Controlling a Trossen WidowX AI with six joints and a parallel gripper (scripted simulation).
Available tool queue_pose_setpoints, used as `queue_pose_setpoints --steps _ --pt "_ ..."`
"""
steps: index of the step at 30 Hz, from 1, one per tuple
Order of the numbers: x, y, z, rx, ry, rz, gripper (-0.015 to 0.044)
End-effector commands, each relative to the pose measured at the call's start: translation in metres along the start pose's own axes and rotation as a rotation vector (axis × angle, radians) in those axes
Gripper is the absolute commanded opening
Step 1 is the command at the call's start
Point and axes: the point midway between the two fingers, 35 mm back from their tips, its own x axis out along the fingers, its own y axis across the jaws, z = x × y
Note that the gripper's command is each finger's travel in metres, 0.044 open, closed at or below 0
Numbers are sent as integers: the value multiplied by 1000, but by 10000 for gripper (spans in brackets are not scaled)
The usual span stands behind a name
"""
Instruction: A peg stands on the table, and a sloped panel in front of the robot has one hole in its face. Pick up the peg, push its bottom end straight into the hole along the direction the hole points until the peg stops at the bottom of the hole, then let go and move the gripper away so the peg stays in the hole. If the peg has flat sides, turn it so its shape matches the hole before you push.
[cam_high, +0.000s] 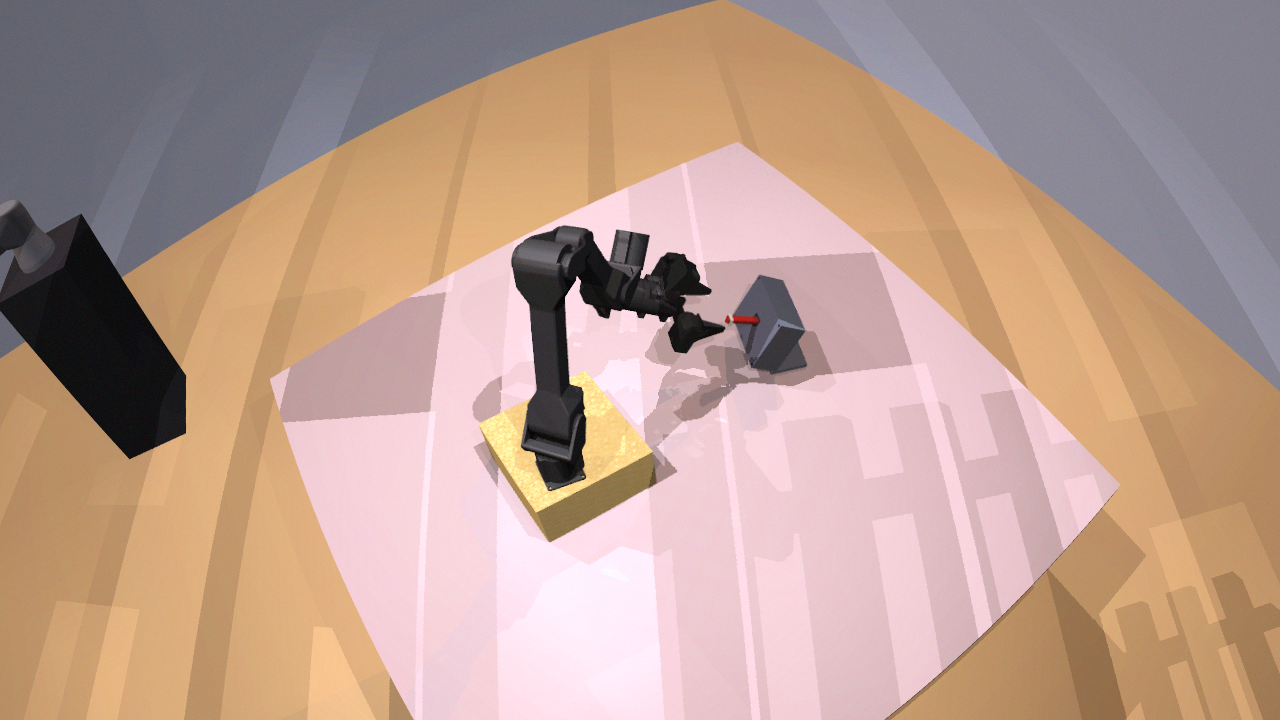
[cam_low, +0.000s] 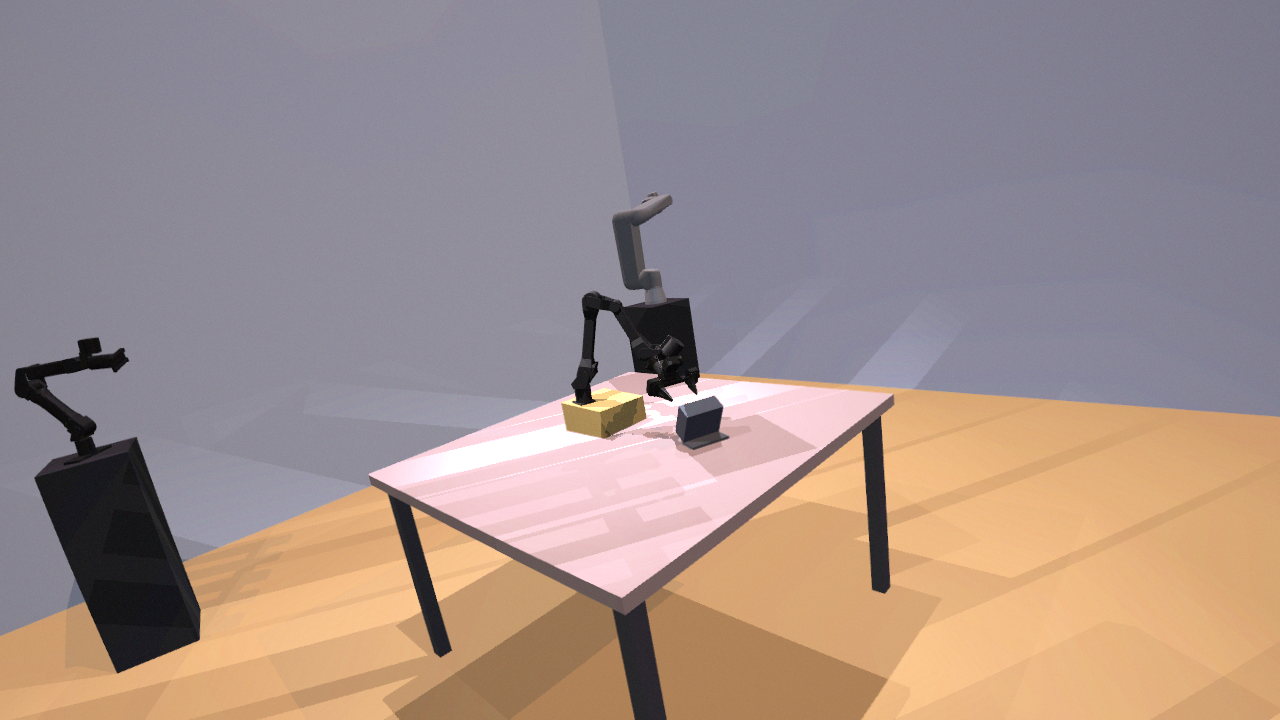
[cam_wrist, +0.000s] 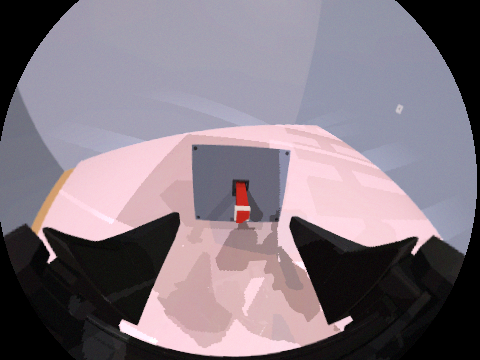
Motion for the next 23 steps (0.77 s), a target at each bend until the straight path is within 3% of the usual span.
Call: queue_pose_setpoints --steps 1,23 --pt "-8 0 0 3 -3 -1 440" --pt "-40 1 -2 2 -6 3 440"
